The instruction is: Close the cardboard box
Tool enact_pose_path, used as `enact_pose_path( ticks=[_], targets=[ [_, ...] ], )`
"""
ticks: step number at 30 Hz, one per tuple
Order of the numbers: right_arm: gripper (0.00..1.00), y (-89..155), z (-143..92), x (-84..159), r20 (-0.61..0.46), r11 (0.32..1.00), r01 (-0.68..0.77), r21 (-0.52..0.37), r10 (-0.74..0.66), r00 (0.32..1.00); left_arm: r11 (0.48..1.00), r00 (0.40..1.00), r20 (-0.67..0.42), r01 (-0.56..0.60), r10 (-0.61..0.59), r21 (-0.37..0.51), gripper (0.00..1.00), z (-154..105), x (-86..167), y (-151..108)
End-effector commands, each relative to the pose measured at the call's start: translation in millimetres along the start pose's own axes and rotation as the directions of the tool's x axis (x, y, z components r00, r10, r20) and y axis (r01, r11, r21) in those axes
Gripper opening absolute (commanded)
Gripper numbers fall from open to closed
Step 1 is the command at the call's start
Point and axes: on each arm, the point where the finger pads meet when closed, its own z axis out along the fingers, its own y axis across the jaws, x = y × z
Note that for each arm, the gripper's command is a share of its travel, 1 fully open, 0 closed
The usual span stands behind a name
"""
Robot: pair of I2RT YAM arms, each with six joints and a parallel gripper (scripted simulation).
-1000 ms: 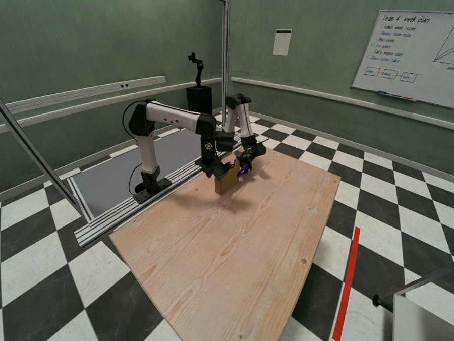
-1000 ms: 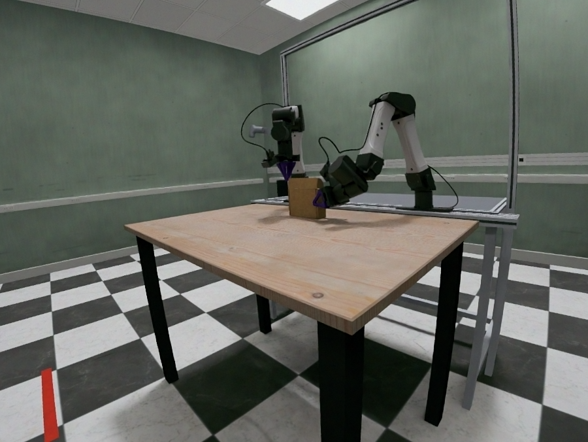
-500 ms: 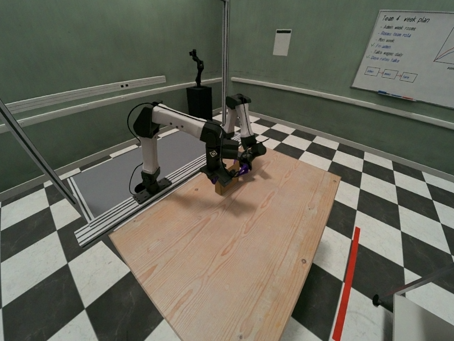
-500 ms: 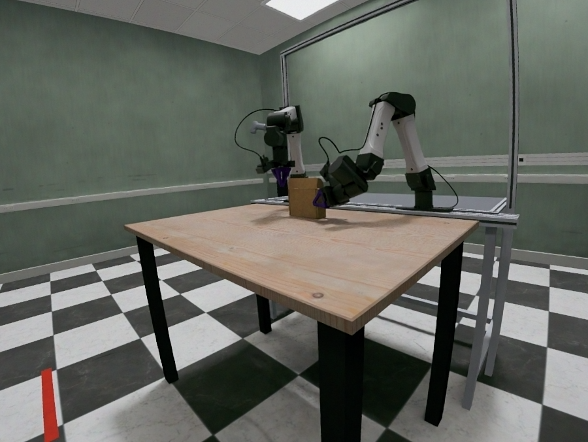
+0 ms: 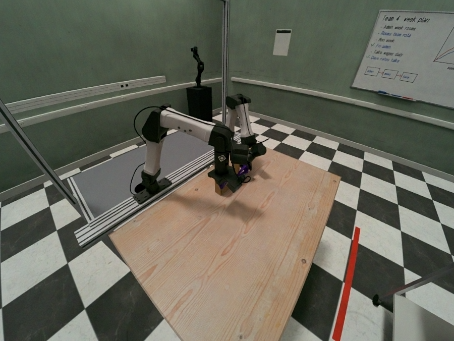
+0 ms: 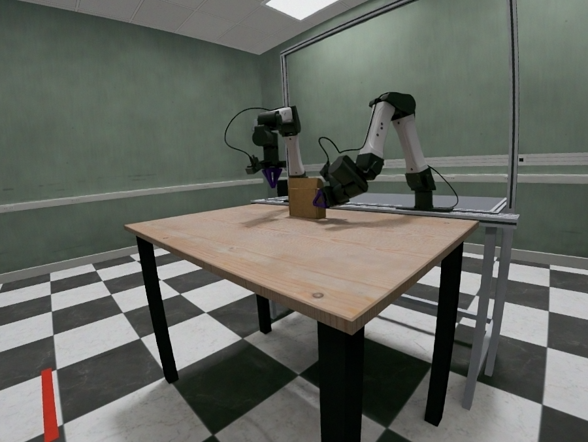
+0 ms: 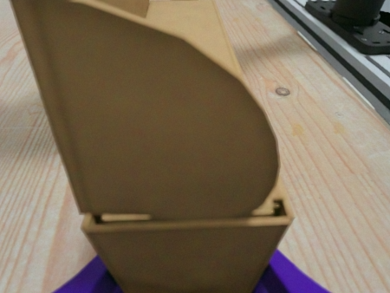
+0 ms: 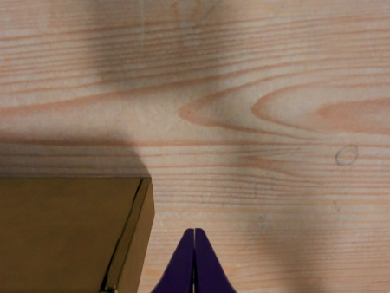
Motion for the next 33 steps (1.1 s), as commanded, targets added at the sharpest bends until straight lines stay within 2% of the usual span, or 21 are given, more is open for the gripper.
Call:
enact_pose_path(
  ticks=[1, 3, 4, 30, 31, 33],
  targets=[
    [0.01, 7, -5, 0, -0.011, 0.999, 0.032, -0.003, -0.032, 0.999, 0.999, 0.999, -0.014, 0.031, -0.031, -0.007, 0.45, 0, 11, -2],
    [0.01, 11, -12, 1, 0.007, 0.999, 0.032, -0.015, -0.032, 0.999, 0.999, 0.999, -0.014, 0.031, -0.031, -0.007, 0.45, 0, 11, -2],
    [0.01, 13, -3, 0, -0.015, 1.0, 0.018, -0.001, -0.018, 1.0, 0.999, 0.999, -0.014, 0.031, -0.031, -0.007, 0.45, 0, 11, -2],
    [0.01, 72, -3, 3, -0.011, 1.0, 0.018, 0.002, -0.018, 1.0, 0.999, 0.999, -0.014, 0.031, -0.031, -0.007, 0.45, 0, 11, -2],
    [0.01, 72, -26, 4, 0.035, 0.999, 0.018, -0.035, -0.017, 0.999, 0.999, 0.999, -0.014, 0.031, -0.031, -0.007, 0.45, 0, 11, -2],
    [0.01, 72, -28, 4, 0.04, 0.999, 0.016, -0.039, -0.015, 0.999, 0.999, 0.999, -0.014, 0.031, -0.031, -0.007, 0.45, 0, 11, -2]
  ],
)
